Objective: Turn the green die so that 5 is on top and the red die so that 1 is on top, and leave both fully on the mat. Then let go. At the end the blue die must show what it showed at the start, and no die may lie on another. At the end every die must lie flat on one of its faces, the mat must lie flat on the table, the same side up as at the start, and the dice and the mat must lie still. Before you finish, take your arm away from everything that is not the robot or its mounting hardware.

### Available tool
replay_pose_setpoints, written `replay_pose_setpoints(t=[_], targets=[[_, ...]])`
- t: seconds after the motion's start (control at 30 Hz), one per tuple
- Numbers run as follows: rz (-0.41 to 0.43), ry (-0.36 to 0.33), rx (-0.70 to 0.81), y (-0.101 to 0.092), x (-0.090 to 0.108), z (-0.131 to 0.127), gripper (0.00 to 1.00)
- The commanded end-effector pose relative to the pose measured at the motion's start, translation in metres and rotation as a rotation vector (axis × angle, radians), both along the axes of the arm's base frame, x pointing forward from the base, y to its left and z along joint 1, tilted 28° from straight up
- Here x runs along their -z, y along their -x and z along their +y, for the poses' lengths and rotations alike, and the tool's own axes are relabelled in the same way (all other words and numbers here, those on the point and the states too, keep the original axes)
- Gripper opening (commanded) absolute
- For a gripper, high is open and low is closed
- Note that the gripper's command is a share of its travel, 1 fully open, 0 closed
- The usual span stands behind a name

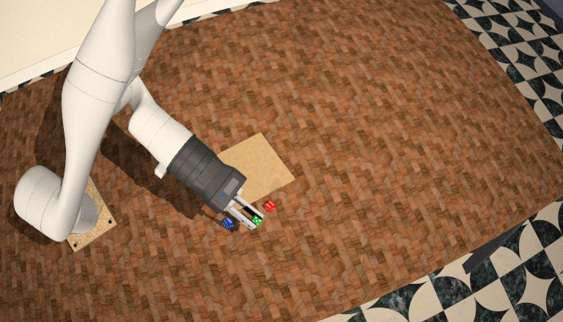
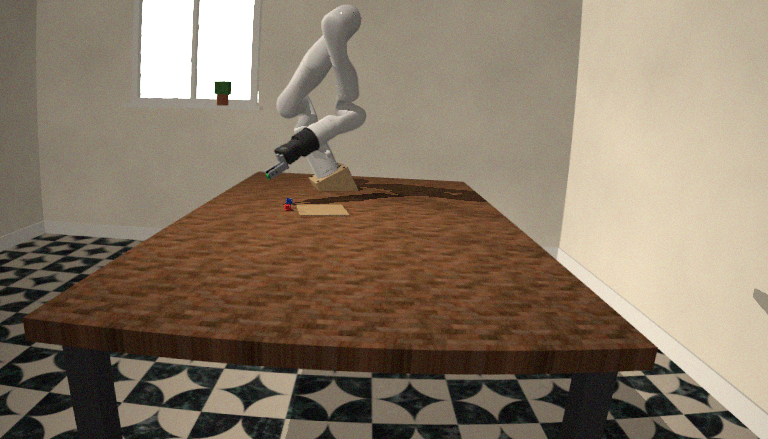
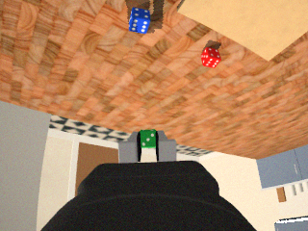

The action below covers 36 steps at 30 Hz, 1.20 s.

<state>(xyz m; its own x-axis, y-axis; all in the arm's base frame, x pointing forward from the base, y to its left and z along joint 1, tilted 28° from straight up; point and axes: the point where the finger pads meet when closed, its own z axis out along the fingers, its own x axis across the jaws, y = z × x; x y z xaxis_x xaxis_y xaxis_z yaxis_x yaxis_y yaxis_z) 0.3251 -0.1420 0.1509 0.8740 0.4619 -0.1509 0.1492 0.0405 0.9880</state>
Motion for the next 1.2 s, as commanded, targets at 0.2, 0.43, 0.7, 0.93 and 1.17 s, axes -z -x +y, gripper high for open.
replay_pose_setpoints(t=[0.2,0.43,0.7,0.93,1.17], targets=[[0.006,0.006,0.002,-0.001,0.025,-0.014,0.34],[0.006,0.006,0.002,-0.003,0.046,-0.024,0.34],[0.006,0.006,0.002,-0.004,0.060,-0.032,0.34],[0.006,0.006,0.002,-0.004,0.061,-0.032,0.34],[0.006,0.006,0.002,-0.004,0.061,-0.032,0.34]])
